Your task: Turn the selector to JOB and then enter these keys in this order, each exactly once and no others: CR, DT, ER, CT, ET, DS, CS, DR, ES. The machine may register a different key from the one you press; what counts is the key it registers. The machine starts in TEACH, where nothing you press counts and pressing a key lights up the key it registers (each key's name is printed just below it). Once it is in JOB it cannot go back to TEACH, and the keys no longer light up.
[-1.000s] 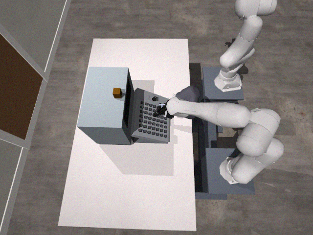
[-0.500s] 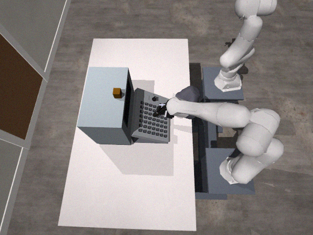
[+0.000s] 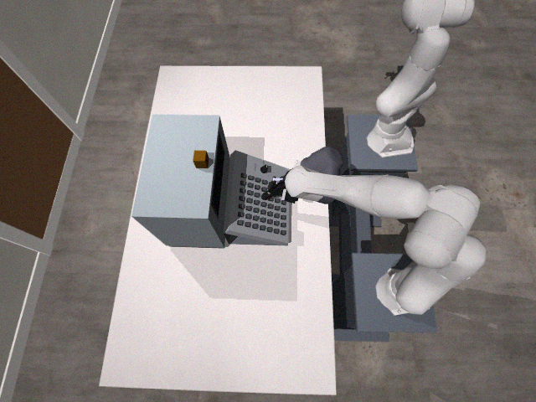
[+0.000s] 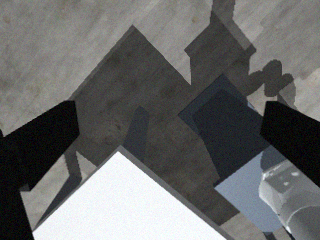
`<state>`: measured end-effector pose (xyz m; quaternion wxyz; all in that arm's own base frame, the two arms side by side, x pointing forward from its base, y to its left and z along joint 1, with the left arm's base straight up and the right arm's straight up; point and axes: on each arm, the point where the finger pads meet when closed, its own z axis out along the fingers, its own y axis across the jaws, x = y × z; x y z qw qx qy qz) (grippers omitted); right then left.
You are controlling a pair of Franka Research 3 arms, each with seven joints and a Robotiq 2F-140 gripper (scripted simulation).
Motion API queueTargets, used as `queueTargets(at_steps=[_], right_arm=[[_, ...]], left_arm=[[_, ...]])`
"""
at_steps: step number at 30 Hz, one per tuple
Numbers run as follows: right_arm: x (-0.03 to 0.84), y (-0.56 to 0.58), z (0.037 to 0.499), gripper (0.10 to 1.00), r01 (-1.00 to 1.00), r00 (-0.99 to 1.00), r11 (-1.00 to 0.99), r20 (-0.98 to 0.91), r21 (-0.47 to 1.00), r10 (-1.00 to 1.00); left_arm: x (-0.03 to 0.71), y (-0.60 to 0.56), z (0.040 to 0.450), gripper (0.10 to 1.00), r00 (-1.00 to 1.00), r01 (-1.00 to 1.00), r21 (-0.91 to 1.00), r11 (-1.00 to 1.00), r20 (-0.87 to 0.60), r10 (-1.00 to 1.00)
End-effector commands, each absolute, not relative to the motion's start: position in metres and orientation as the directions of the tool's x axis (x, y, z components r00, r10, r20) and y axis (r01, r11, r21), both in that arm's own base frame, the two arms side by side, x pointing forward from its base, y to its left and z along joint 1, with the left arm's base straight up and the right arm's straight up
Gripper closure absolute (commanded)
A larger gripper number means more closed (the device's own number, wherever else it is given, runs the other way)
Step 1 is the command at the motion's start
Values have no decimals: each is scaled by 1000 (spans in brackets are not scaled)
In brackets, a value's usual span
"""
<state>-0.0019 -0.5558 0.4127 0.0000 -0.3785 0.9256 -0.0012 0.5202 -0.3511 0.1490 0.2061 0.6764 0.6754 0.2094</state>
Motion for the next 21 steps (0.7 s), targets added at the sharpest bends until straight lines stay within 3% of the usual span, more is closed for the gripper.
queueTargets(at_steps=[1,21], right_arm=[[-3,-554,413,98,-704,-711,711,0,0,-704],[-3,-554,413,98,-704,-711,711,0,0,-704]], left_arm=[[522,-352,149,999,-1,826,563,1,0,1000],[509,-352,169,999,-1,826,563,1,0,1000]])
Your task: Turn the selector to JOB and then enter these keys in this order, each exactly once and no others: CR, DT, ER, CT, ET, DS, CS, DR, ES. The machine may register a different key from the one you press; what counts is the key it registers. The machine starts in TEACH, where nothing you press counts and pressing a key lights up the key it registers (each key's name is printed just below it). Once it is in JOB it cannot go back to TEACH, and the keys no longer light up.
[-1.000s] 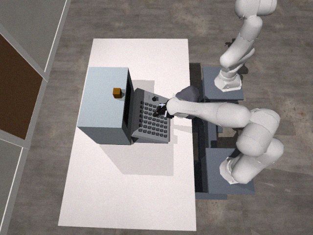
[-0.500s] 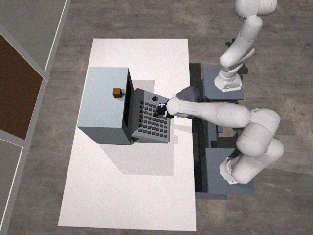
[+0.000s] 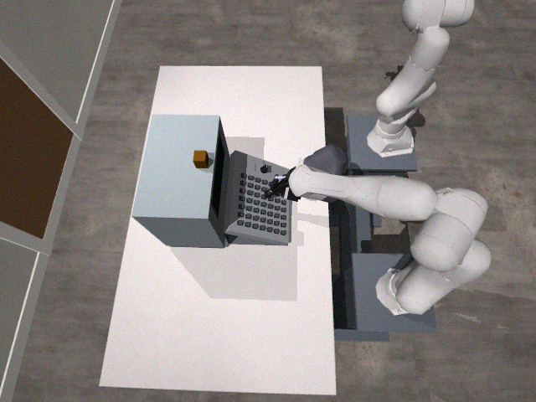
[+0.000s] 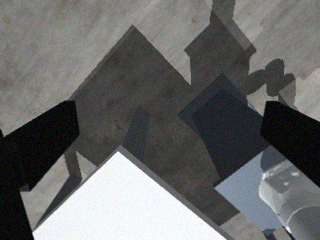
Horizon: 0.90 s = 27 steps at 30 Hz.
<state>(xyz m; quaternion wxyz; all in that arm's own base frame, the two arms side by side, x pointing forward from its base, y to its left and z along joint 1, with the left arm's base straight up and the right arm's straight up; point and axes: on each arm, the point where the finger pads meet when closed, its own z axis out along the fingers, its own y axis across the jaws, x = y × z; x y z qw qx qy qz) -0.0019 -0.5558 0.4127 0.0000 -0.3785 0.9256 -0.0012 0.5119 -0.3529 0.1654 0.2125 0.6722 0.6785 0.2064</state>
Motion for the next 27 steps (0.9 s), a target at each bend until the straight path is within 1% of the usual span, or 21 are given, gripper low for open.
queueTargets(at_steps=[1,27], right_arm=[[-3,-554,413,98,-704,-711,711,0,0,-704],[-3,-554,413,98,-704,-711,711,0,0,-704]], left_arm=[[508,-352,170,999,-1,826,563,1,0,1000],[503,-352,177,999,-1,826,563,1,0,1000]])
